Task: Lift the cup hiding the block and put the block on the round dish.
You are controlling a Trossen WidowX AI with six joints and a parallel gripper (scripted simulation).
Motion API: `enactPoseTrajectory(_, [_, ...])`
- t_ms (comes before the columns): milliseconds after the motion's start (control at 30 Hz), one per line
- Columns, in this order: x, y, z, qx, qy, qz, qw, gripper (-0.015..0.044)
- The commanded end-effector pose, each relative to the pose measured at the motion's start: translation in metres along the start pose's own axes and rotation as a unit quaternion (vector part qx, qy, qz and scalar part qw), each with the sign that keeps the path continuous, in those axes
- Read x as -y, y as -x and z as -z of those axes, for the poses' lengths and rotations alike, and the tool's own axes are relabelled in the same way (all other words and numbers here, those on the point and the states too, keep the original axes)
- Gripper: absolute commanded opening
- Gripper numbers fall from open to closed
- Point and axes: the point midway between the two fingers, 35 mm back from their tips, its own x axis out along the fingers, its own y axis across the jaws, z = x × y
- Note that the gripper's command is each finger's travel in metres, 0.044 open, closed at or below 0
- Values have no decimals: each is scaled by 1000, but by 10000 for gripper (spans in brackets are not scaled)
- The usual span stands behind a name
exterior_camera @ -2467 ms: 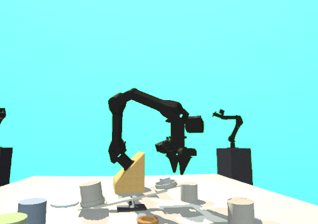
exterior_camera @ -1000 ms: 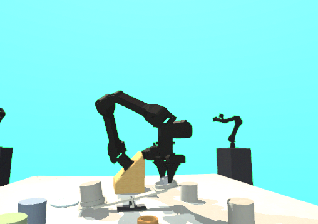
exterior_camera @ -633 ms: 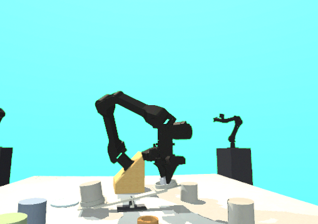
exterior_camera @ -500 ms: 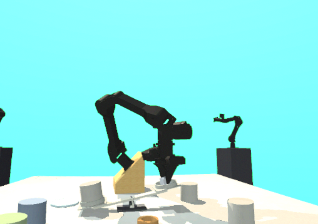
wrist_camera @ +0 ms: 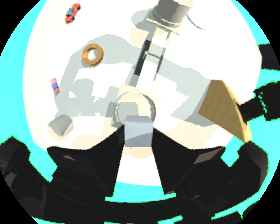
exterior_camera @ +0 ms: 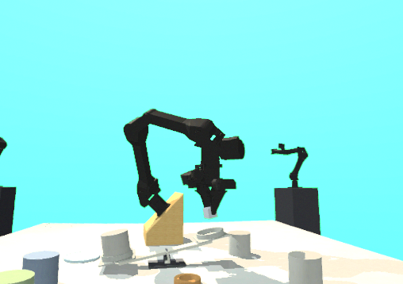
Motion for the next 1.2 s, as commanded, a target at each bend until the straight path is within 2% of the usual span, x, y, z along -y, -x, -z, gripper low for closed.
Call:
enactPoseTrajectory(0, [-1,23,0,-4,-9,-3,1000,0])
enactPoseTrajectory(133, [2,42,-2,-2,-13,1,1000,0])
enactPoseTrajectory(333, [0,42,-9,-7,-12,1,1000,0])
enactPoseTrajectory(1167, [2,18,-128,-60,1,-16,998,0])
